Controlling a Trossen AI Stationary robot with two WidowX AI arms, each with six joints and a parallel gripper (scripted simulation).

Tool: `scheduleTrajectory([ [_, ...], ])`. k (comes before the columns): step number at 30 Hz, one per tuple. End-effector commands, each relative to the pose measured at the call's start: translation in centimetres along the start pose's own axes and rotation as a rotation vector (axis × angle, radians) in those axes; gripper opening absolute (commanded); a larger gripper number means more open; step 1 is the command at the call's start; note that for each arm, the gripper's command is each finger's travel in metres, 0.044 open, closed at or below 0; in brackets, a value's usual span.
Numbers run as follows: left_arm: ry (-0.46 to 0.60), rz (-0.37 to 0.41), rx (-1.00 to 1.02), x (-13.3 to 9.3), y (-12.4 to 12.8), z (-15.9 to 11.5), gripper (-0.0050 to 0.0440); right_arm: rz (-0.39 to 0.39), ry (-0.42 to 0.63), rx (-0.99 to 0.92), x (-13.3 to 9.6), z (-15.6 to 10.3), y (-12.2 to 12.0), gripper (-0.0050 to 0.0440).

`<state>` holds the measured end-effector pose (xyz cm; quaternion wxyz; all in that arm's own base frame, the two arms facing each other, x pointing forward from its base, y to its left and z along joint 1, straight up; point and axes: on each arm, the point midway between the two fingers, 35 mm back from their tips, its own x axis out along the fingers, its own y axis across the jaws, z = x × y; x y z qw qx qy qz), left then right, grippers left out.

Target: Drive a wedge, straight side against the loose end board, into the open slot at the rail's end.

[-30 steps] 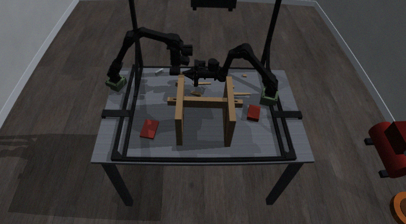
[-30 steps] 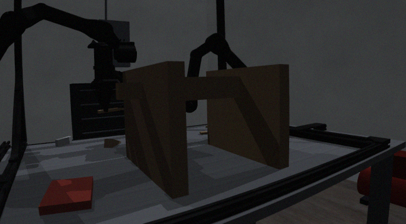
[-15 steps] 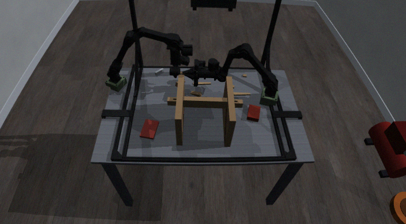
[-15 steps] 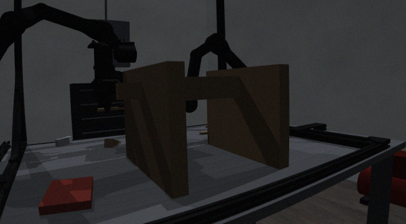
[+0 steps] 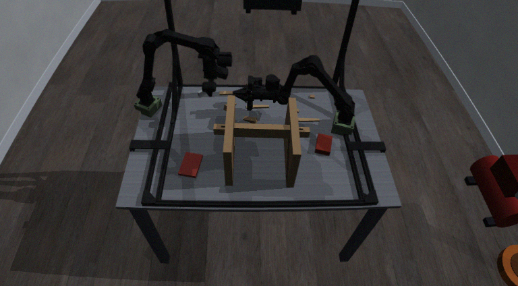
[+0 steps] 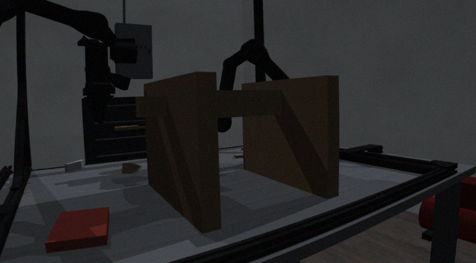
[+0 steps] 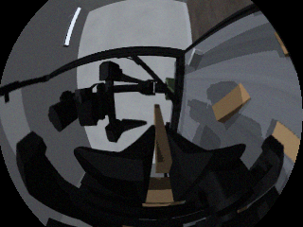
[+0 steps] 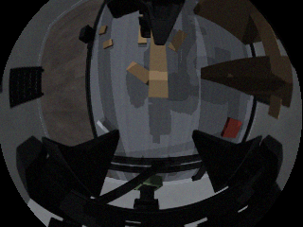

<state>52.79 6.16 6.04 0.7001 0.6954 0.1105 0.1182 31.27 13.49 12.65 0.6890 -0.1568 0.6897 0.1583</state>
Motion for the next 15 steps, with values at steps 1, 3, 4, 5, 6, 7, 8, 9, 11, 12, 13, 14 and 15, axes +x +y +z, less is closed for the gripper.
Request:
scheduleTrajectory([
  [1,0.000,0.002,-0.001,0.02,0.10,0.03,0.0000,-0.002,0.000,-0.001,-0.30,-1.66,-0.10,0.0440],
  [3,0.000,0.002,-0.006,0.02,0.10,0.03,0.0000,-0.002,0.000,-0.001,-0.30,-1.66,-0.10,0.0440],
  [4,-0.001,0.002,-0.020,0.03,0.10,0.04,0.0000,-0.002,0.000,-0.001,-0.30,-1.66,-0.10,0.0440],
  [5,-0.001,0.002,-0.045,0.03,0.09,0.05,0.0000,-0.002,0.000,-0.001,-0.30,-1.66,-0.10,0.0440],
  [6,-0.001,0.001,-0.075,0.03,0.09,0.06,0.0000,-0.002,0.000,-0.001,-0.30,-1.66,-0.10,0.0440],
  [7,-0.002,0.001,-0.105,0.04,0.09,0.07,0.0000,-0.002,0.000,-0.001,-0.30,-1.66,-0.10,0.0440],
  [8,-0.002,0.001,-0.134,0.04,0.08,0.08,0.0000,-0.002,0.000,-0.001,-0.30,-1.66,-0.10,0.0440],
  [9,-0.003,0.001,-0.164,0.05,0.08,0.09,0.0000,-0.002,0.000,-0.001,-0.30,-1.66,-0.10,0.0440],
  [11,-0.004,0.001,-0.224,0.05,0.07,0.11,0.0000,-0.002,0.000,-0.001,-0.30,-1.66,-0.10,0.0440],
  [12,-0.004,0.001,-0.254,0.06,0.07,0.12,0.0000,-0.002,0.000,-0.001,-0.30,-1.66,-0.10,0.0440],
  [13,-0.005,0.000,-0.283,0.06,0.07,0.13,0.0000,-0.002,0.000,-0.001,-0.30,-1.66,-0.10,0.0440],
  [14,-0.005,0.000,-0.313,0.07,0.06,0.14,0.0000,-0.002,0.000,-0.001,-0.30,-1.66,-0.10,0.0440],
  [15,-0.005,0.000,-0.343,0.07,0.06,0.15,0.0000,-0.002,0.000,-0.001,-0.30,-1.66,-0.10,0.0440],
])
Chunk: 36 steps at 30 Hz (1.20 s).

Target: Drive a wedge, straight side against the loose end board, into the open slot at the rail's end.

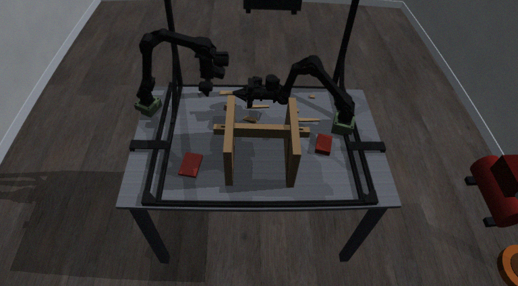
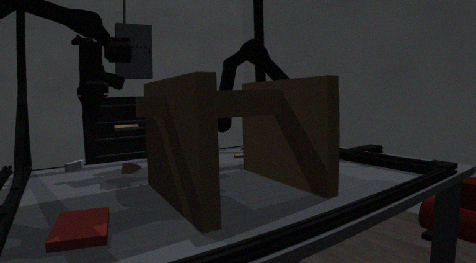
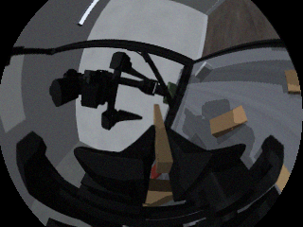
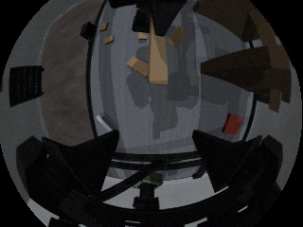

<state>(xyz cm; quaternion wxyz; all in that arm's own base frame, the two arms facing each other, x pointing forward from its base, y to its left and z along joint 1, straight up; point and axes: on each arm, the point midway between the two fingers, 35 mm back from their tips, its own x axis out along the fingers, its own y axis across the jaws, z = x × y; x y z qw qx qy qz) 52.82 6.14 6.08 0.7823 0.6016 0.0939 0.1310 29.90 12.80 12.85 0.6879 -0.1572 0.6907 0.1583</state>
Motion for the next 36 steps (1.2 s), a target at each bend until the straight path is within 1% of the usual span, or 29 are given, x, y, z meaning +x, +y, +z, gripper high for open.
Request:
scheduleTrajectory([
  [1,-0.004,-0.002,-0.120,0.05,-0.02,0.13,0.0000,-0.002,-0.003,0.000,-0.09,-0.14,-0.07,0.0440],
  [4,-0.004,-0.002,-0.149,0.05,-0.02,0.14,0.0000,-0.002,-0.003,0.000,-0.09,-0.14,-0.07,0.0440],
  [19,-0.009,-0.007,-0.596,0.12,-0.11,0.28,0.0000,-0.002,-0.003,0.000,-0.09,-0.14,-0.07,0.0440],
  [21,-0.009,-0.007,-0.596,0.12,-0.11,0.28,0.0000,-0.002,-0.003,0.000,-0.09,-0.14,-0.07,0.0440],
  [36,-0.012,-0.015,-1.043,0.18,-0.20,0.42,0.0000,-0.002,-0.003,0.000,-0.09,-0.14,-0.07,0.0440],
])
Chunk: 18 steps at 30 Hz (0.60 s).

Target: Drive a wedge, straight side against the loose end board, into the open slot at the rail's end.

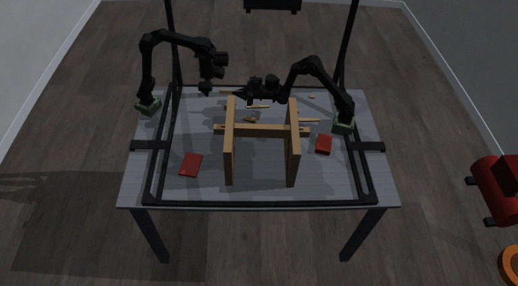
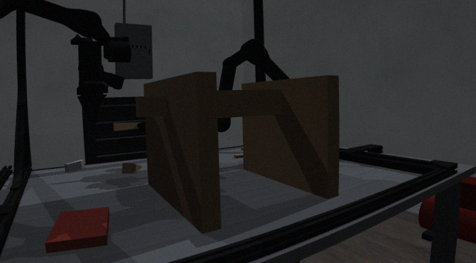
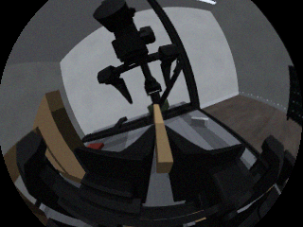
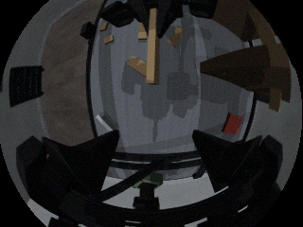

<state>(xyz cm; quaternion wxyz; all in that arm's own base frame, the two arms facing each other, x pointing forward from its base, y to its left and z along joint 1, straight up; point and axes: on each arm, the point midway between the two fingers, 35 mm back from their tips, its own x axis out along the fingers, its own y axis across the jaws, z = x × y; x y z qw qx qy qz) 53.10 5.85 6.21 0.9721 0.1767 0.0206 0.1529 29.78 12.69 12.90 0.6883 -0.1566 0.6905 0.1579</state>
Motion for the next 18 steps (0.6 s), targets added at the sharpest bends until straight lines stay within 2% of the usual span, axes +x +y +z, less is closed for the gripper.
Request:
scheduleTrajectory([
  [1,0.004,-0.005,-0.091,0.00,-0.16,-0.17,0.0000,-0.002,-0.003,-0.002,-0.04,0.02,-0.03,0.0440],
  [18,0.005,-0.011,-0.538,0.07,-0.33,-0.16,0.0000,-0.002,-0.003,-0.002,-0.04,0.02,-0.03,0.0440],
])
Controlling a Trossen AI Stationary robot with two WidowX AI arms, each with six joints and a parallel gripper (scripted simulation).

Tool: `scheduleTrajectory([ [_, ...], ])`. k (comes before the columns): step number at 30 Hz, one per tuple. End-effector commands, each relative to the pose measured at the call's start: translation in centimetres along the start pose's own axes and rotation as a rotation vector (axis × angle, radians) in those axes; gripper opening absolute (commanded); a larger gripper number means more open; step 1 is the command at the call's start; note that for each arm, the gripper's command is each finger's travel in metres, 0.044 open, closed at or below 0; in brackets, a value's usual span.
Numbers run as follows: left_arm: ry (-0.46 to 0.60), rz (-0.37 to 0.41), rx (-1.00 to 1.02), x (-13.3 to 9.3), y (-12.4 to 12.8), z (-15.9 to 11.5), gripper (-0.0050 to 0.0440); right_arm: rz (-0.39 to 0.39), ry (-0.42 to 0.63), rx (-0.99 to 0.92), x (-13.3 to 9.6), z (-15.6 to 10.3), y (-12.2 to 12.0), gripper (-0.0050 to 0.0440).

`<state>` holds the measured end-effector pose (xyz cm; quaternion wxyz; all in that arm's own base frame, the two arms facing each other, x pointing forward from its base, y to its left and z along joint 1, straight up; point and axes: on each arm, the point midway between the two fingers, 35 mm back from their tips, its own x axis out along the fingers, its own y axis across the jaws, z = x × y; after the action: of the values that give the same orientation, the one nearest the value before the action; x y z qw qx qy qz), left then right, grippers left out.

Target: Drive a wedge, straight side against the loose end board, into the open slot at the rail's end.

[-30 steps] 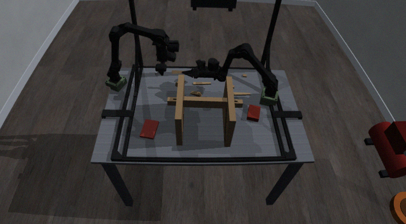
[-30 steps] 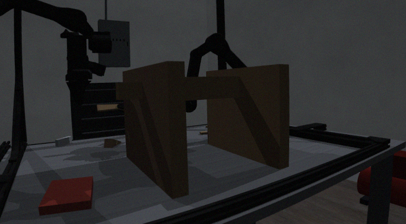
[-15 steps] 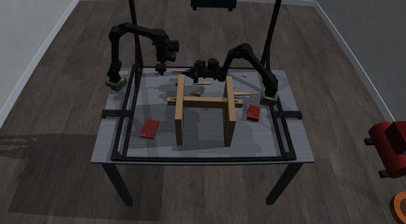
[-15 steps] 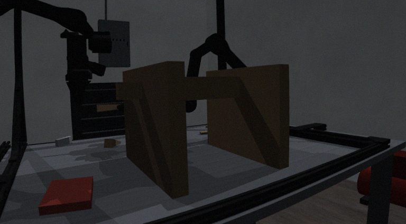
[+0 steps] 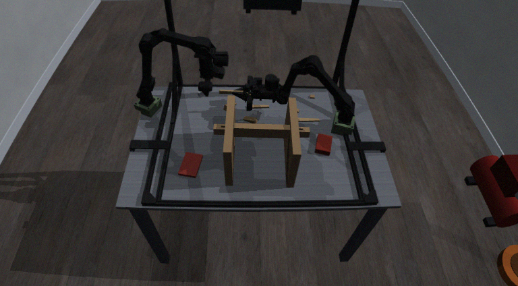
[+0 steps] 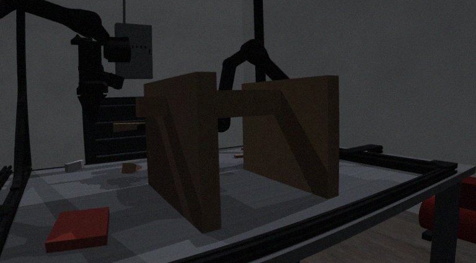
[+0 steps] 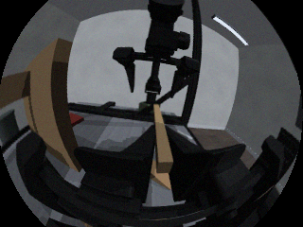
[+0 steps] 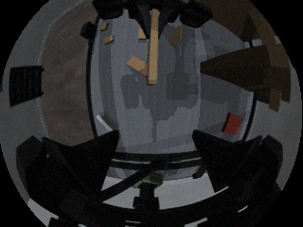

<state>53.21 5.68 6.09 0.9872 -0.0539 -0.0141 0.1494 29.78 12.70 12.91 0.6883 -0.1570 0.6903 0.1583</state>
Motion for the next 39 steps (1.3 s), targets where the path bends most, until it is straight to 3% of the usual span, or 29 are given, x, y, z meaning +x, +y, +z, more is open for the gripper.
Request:
scheduleTrajectory([
  [1,0.004,-0.002,-0.069,0.02,-0.04,-0.15,0.0000,-0.002,-0.002,0.000,-0.03,0.02,-0.04,0.0440],
  [39,0.016,-0.011,-1.082,0.16,-0.38,-0.31,0.0000,-0.002,-0.002,0.000,-0.03,0.02,-0.04,0.0440],
])
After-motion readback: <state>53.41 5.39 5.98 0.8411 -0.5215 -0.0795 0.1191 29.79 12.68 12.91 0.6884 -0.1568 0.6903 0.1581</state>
